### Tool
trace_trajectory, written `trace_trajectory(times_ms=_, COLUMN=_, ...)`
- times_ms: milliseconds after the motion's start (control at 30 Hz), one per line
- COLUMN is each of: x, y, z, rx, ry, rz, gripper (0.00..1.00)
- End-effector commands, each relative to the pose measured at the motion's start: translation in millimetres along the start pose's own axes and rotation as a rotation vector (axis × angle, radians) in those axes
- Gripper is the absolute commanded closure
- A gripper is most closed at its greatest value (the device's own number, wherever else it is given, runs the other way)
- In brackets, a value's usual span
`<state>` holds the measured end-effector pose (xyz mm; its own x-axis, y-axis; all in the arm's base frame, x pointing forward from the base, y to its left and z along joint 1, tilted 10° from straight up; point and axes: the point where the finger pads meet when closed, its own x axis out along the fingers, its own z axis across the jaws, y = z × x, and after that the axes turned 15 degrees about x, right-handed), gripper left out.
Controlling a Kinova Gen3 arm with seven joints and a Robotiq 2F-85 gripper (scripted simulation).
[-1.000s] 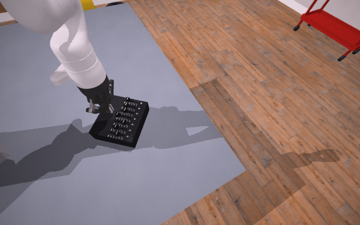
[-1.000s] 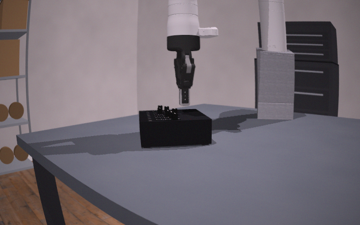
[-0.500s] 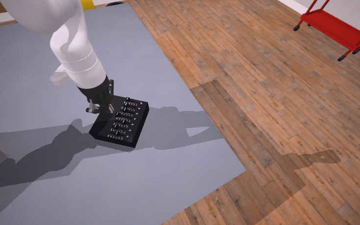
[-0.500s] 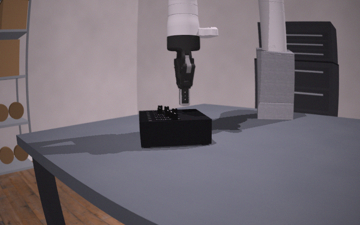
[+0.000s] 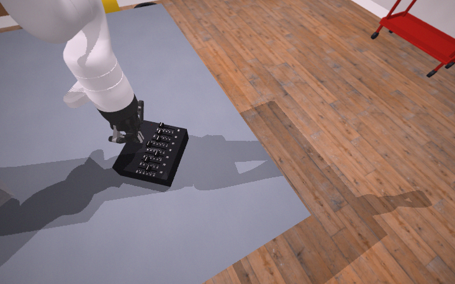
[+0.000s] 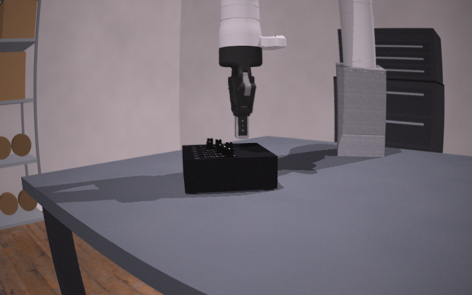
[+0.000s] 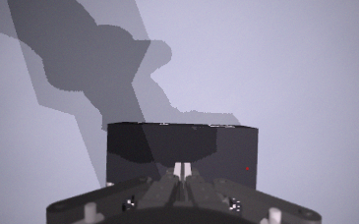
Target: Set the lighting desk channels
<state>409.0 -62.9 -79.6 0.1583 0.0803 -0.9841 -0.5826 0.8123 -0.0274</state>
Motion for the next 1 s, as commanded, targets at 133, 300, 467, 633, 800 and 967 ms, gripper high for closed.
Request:
trace_trajectory(times_ms=133, x=0.5, y=1, z=-1, rx=0.011, ry=-0.001, rz=-0.001, gripper=1.00)
trace_trajectory(times_ms=300, x=1.8, y=1, z=-1, rx=0.011, ry=-0.001, rz=-0.001, gripper=1.00)
trace_trajectory(times_ms=467, x=4.9, y=0, z=-1, rx=0.011, ry=-0.001, rz=-0.001, gripper=1.00)
trace_trajectory(times_ms=633, x=7.8, y=0, z=-1, rx=0.011, ry=-0.001, rz=-0.001, gripper=1.00)
trace_trajectory(times_ms=800, x=10.4, y=0, z=-1, rx=0.011, ry=-0.001, rz=-0.001, gripper=1.00)
trace_trajectory(times_ms=967, x=12.1, y=0, z=-1, rx=0.011, ry=-0.001, rz=-0.001, gripper=1.00)
